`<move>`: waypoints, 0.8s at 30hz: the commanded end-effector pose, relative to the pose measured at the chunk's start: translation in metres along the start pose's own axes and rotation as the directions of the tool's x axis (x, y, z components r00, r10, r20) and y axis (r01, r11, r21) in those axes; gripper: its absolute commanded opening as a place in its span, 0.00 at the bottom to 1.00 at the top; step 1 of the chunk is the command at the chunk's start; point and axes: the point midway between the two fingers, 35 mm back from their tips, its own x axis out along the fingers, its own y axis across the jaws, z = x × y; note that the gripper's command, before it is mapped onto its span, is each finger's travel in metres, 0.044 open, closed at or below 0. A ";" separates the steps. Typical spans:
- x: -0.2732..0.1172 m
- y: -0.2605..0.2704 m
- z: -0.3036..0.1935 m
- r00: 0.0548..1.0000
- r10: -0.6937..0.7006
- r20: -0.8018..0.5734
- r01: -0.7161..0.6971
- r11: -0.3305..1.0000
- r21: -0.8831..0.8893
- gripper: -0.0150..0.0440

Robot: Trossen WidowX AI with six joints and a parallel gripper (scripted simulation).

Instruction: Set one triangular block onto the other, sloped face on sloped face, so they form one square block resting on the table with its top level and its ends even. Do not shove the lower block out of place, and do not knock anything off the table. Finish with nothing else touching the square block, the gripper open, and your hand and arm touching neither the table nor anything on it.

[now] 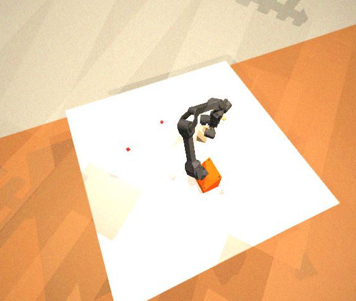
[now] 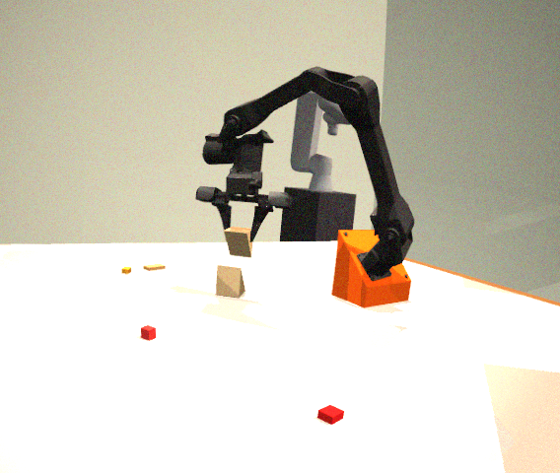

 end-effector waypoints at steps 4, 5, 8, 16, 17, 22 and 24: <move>0.016 0.002 0.004 1.000 -0.004 0.006 0.004 1.000 0.003 0.25; 0.019 0.002 0.005 1.000 -0.004 0.006 0.004 1.000 0.003 0.25; 0.032 0.001 0.008 1.000 -0.004 0.007 0.004 1.000 0.003 0.25; 0.043 -0.002 0.011 1.000 -0.003 0.008 0.003 1.000 0.002 0.25; 0.043 -0.002 0.012 1.000 -0.004 0.010 0.004 1.000 -0.001 0.25; 0.043 -0.002 0.011 1.000 -0.003 0.012 0.003 1.000 -0.002 0.25; 0.043 -0.002 0.012 1.000 -0.004 0.012 0.004 1.000 -0.002 0.25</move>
